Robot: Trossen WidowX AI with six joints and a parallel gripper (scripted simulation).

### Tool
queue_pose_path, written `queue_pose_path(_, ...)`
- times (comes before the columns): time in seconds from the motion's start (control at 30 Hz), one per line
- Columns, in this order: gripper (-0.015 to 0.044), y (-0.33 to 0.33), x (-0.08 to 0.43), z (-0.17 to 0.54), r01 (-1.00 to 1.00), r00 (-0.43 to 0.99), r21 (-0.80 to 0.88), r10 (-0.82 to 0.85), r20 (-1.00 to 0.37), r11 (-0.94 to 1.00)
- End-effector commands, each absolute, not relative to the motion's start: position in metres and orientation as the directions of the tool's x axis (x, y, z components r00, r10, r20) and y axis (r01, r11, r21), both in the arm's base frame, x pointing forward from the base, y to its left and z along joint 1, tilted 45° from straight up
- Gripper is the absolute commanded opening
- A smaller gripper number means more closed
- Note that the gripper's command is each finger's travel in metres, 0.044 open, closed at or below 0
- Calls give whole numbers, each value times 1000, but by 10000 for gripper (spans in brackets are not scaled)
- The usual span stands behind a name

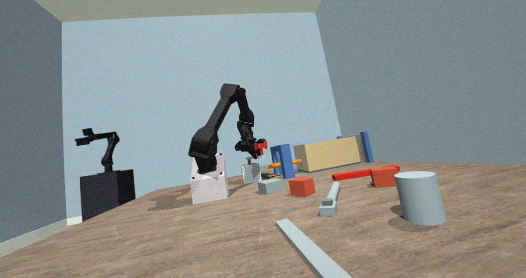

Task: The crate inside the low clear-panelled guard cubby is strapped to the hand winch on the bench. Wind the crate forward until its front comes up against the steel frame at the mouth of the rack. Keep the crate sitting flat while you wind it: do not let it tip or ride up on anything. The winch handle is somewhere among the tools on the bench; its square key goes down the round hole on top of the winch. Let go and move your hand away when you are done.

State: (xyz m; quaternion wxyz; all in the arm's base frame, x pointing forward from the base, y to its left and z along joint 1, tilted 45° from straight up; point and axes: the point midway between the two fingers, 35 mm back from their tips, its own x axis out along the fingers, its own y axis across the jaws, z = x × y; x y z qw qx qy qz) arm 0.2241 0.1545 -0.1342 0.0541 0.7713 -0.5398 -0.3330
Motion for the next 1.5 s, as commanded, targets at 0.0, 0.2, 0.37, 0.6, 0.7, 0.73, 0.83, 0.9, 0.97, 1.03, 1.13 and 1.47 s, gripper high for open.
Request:
queue_pose_path(0.0,0,153,224,-135,-795,198,445,-869,-453,-413)
queue_pose_path(0.2,0,153,224,-135,-795,198,445,-869,-453,-413)
queue_pose_path(0.37,0,152,224,-136,-795,198,445,-869,-453,-413)
queue_pose_path(0.6,0,152,224,-137,-795,198,445,-869,-453,-413)
queue_pose_path(0.7,0,151,224,-137,-795,198,445,-869,-453,-413)
queue_pose_path(0.73,0,151,224,-137,-795,198,445,-869,-453,-413)
queue_pose_path(0.83,0,151,224,-137,-795,198,445,-869,-453,-413)
queue_pose_path(0.9,0,151,224,-138,-795,198,445,-869,-453,-413)
queue_pose_path(0.97,0,151,224,-138,-795,198,445,-869,-453,-413)
queue_pose_path(1.03,0,150,224,-138,-795,198,445,-869,-453,-413)
queue_pose_path(1.13,0,150,224,-138,-795,198,445,-869,-453,-413)
queue_pose_path(1.47,0,149,224,-139,-795,198,445,-869,-453,-413)
